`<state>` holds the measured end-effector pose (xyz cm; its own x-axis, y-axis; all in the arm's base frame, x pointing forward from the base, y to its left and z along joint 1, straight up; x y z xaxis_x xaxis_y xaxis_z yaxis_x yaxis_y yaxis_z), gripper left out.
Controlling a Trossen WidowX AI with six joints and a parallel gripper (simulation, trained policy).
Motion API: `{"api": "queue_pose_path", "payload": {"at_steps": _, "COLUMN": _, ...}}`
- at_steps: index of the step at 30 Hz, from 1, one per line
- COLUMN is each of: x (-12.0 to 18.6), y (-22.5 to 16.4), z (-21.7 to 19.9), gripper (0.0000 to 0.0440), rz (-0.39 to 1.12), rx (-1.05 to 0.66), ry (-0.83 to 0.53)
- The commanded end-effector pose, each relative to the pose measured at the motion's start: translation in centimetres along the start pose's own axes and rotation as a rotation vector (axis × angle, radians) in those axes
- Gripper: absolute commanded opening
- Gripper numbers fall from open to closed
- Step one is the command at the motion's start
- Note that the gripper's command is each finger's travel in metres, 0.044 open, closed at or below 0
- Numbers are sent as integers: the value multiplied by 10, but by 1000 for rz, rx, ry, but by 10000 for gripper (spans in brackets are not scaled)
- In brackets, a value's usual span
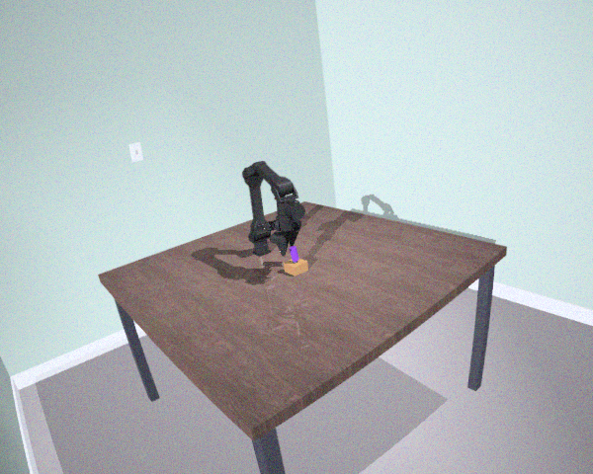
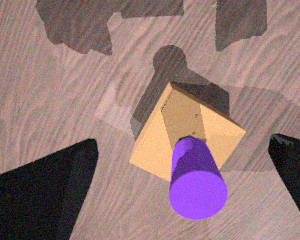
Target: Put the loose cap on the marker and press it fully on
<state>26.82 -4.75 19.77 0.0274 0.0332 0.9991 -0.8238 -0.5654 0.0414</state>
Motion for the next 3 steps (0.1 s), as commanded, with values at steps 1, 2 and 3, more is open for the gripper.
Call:
{"api": "queue_pose_path", "payload": {"at_steps": 1, "x": 10, "y": 2, "z": 0, "gripper": 440, "rz": 13, "rx": -11, "ry": 20}}
{"api": "queue_pose_path", "payload": {"at_steps": 2, "x": 13, "y": 2, "z": 0, "gripper": 440, "rz": 16, "rx": -12, "ry": 24}}
{"api": "queue_pose_path", "payload": {"at_steps": 3, "x": 15, "y": 3, "z": 0, "gripper": 440, "rz": 20, "rx": -13, "ry": 28}}
Point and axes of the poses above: the point midway between the two fingers, 35 mm back from their tips, its own x axis back along the fingers, its own z axis across the jaws, y = z × x, the point moved 7 cm from there along x, back along the fingers, and after that the axes turned 4 degrees about x, right-handed, at the moved point
